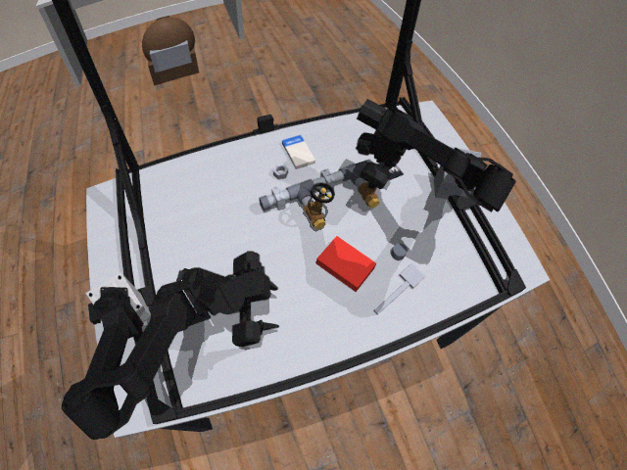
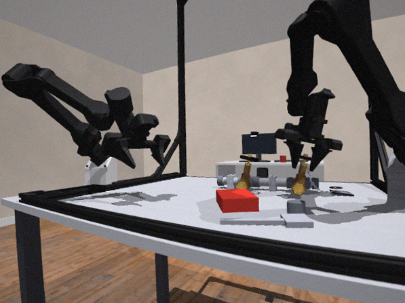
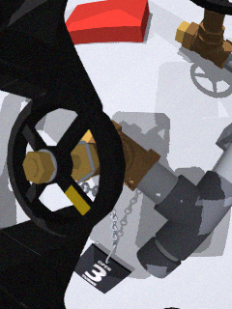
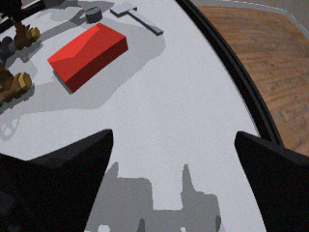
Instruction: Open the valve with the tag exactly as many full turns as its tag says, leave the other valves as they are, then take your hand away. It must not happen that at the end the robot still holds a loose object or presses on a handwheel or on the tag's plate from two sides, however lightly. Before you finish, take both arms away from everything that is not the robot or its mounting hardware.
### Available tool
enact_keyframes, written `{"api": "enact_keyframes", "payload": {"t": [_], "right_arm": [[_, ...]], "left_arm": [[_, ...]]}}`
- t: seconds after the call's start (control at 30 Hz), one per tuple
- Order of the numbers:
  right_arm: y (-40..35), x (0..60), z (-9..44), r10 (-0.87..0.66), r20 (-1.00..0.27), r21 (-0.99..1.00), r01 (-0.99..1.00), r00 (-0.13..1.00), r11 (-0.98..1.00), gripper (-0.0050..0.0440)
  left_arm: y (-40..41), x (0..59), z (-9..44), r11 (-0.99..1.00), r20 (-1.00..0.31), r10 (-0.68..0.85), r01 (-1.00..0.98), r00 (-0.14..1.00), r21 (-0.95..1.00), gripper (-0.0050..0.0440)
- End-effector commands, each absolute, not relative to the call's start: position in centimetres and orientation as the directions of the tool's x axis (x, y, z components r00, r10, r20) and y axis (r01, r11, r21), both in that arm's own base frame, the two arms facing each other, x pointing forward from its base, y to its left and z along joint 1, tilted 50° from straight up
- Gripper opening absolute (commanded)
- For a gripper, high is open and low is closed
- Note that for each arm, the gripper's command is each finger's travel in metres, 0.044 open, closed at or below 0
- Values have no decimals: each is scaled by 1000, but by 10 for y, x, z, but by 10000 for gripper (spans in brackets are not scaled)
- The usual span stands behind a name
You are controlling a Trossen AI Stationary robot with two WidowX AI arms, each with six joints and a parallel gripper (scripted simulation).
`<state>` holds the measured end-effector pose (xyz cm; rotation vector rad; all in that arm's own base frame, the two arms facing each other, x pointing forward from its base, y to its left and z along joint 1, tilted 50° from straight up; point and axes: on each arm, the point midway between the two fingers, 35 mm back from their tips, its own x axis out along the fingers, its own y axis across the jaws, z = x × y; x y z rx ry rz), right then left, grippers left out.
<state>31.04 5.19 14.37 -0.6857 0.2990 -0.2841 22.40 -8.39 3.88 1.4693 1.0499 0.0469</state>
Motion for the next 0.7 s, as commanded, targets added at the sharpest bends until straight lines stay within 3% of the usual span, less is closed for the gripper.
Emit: {"api": "enact_keyframes", "payload": {"t": [0.0,0.23,0.43,0.67], "right_arm": [[52,310,144,-352,-176,-655,158,919,739,400],[52,310,144,-352,-176,-655,158,919,739,400],[52,310,144,-352,-176,-655,158,919,739,400],[52,310,144,-352,-176,-655,158,919,739,400]], "left_arm": [[-84,224,39,186,-541,608,557,581,809,0],[-84,224,39,231,-539,608,520,582,822,0],[-84,224,39,539,-540,609,196,581,819,0],[-84,224,39,739,-541,608,-166,581,653,0]]}}
